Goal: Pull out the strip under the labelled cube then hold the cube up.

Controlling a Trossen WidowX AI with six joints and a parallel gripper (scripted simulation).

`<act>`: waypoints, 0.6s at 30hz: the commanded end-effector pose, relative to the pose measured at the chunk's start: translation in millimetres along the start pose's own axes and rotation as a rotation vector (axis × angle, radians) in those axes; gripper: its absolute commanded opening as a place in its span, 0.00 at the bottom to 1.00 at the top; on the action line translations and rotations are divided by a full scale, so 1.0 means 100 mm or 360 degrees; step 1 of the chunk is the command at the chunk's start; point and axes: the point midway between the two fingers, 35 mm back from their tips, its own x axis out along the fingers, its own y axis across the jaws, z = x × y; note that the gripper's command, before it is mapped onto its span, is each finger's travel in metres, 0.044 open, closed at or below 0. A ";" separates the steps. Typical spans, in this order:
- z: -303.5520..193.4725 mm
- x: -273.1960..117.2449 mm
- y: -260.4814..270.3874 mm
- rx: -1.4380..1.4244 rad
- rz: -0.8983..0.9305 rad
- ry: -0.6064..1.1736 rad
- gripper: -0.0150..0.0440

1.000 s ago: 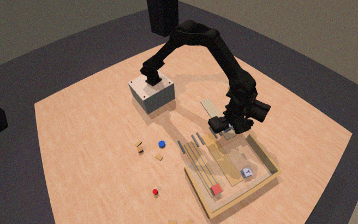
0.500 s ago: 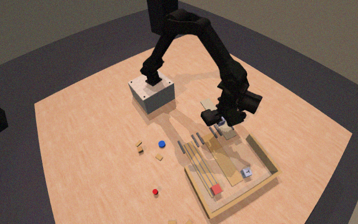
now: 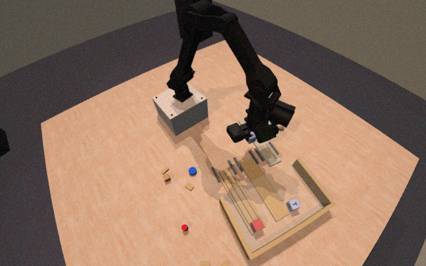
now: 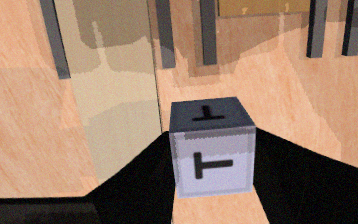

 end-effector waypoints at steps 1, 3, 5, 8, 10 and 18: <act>-0.13 -0.01 -0.08 -0.0005 0.0000 -0.0010 0.25; -0.19 0.00 -0.11 -0.0005 -0.0001 -0.0009 0.25; -0.25 0.01 -0.14 -0.0005 -0.0001 -0.0008 0.25; -0.27 0.00 -0.15 -0.0005 -0.0001 -0.0008 0.25; -0.27 -0.10 -0.15 -0.0004 -0.0001 -0.0009 0.25; -0.27 -0.35 -0.15 -0.0005 -0.0001 -0.0008 0.25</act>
